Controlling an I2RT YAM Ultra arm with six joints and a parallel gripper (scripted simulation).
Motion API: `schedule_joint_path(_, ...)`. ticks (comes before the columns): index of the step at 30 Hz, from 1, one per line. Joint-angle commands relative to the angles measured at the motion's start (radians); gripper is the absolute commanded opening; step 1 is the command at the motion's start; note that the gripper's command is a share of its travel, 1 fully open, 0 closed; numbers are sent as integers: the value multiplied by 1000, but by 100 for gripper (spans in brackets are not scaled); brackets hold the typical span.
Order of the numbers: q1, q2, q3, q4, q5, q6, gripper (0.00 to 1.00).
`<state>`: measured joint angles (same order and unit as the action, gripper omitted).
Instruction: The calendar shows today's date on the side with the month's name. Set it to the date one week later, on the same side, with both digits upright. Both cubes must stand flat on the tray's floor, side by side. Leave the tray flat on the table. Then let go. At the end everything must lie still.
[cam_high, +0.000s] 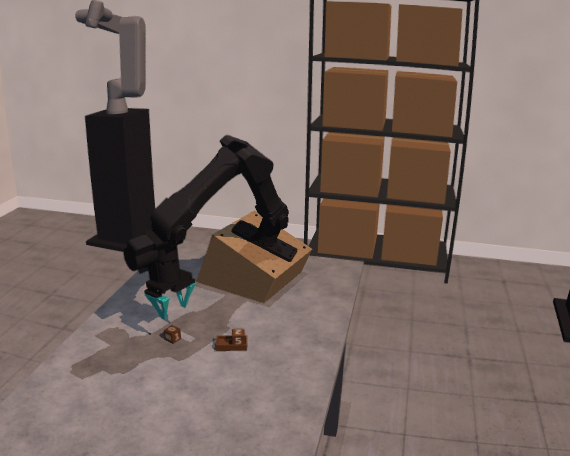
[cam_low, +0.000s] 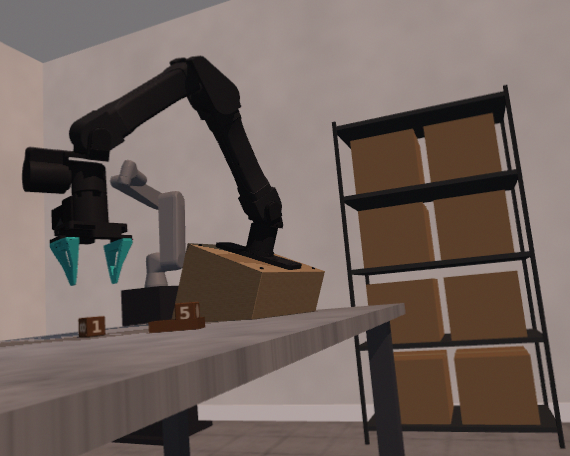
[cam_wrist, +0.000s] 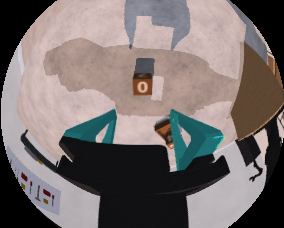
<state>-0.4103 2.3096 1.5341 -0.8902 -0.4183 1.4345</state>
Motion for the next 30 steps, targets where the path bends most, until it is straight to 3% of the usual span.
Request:
schedule_joint_path(1, -11, -9, 3, 12, 38, 16, 100)
schedule_joint_path(21, -11, -9, 3, 12, 38, 4, 100)
schedule_joint_path(30, -11, -9, 3, 11, 39, -154, 100)
